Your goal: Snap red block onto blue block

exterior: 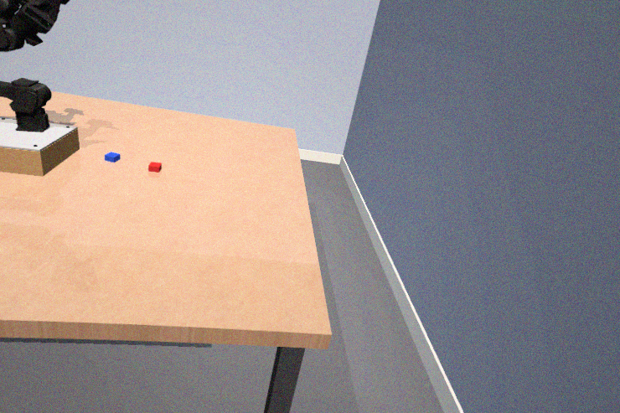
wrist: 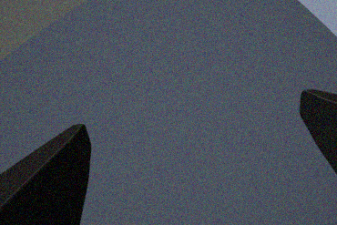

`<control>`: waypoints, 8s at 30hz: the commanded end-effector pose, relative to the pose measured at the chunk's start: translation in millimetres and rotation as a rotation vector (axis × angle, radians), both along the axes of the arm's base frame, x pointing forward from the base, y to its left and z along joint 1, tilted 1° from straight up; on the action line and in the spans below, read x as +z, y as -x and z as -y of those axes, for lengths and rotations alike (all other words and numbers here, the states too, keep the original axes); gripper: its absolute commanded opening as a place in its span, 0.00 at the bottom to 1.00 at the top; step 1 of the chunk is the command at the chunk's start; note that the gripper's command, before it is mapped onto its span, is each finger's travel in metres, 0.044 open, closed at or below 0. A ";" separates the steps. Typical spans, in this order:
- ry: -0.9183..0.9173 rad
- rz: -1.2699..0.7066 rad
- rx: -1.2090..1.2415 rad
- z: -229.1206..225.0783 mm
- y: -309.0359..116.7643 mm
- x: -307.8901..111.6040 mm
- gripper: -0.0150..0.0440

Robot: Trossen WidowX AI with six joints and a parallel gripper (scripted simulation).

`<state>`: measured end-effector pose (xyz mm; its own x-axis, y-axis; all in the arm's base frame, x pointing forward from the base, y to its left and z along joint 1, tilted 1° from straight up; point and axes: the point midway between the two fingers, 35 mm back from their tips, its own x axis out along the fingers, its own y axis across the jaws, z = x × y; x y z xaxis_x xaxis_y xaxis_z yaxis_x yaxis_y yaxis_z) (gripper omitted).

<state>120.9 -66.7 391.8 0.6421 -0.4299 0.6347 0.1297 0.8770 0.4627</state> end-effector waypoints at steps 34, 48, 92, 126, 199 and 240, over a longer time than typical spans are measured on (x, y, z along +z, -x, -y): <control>-0.013 -1.899 0.330 26.8 -235.4 -264.5 1.00; -0.143 -2.297 0.554 19.1 -225.5 -349.1 1.00; -0.143 -2.297 0.554 22.4 -224.0 -424.3 0.60; -0.142 -2.297 0.553 27.9 -225.9 -325.4 0.25; -0.447 -2.243 0.428 -39.0 -91.6 -404.3 0.25; -0.447 -2.243 0.428 -38.5 -92.5 -408.1 0.25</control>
<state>214.3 -28.8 -15.3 0.0076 0.0058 -1.0000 0.4246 0.9054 0.0085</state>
